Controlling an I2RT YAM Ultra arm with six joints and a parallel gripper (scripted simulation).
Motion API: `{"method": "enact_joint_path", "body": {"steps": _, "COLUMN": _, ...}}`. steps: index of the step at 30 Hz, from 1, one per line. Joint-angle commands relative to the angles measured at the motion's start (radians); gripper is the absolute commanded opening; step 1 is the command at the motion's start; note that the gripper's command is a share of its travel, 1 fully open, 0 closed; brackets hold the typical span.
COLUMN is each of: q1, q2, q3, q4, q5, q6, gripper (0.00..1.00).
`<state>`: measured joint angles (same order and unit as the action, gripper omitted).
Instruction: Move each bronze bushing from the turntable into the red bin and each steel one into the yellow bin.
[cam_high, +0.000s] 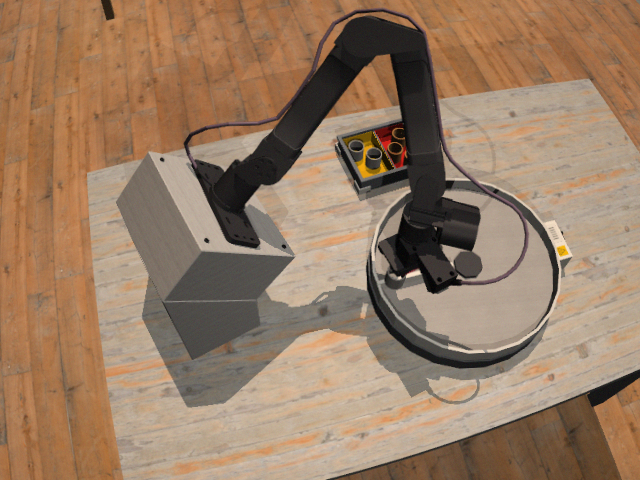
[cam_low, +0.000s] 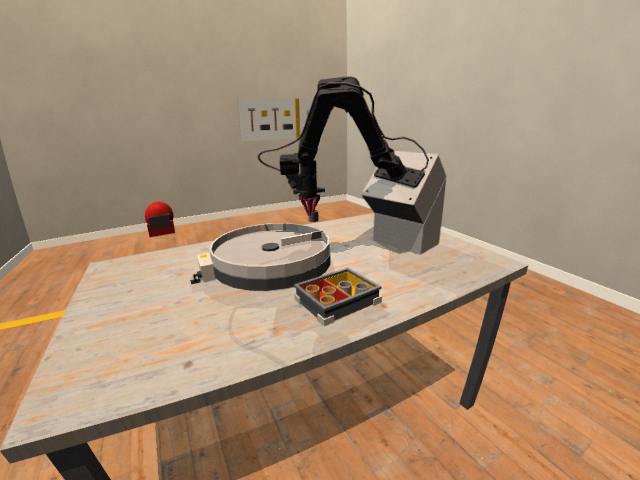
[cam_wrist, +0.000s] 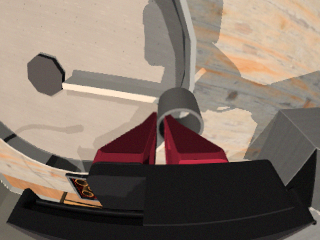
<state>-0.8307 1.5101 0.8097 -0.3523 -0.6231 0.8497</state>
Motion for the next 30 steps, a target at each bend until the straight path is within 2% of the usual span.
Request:
{"method": "enact_joint_path", "body": {"steps": 1, "q1": -0.025, "q2": -0.021, "q3": 0.014, "q4": -0.006, "q5": -0.004, "q6": -0.005, "gripper": 0.0}}
{"method": "enact_joint_path", "body": {"steps": 14, "q1": -0.025, "q2": -0.025, "q3": 0.012, "q4": -0.005, "q5": -0.003, "q6": -0.006, "gripper": 0.0}}
{"method": "enact_joint_path", "body": {"steps": 19, "q1": -0.017, "q2": -0.032, "q3": -0.022, "q4": 0.002, "q5": 0.011, "q6": -0.013, "gripper": 0.0}}
{"method": "enact_joint_path", "body": {"steps": 30, "q1": 0.057, "q2": -0.097, "q3": -0.042, "q4": 0.023, "q5": 0.039, "q6": -0.047, "gripper": 0.0}}
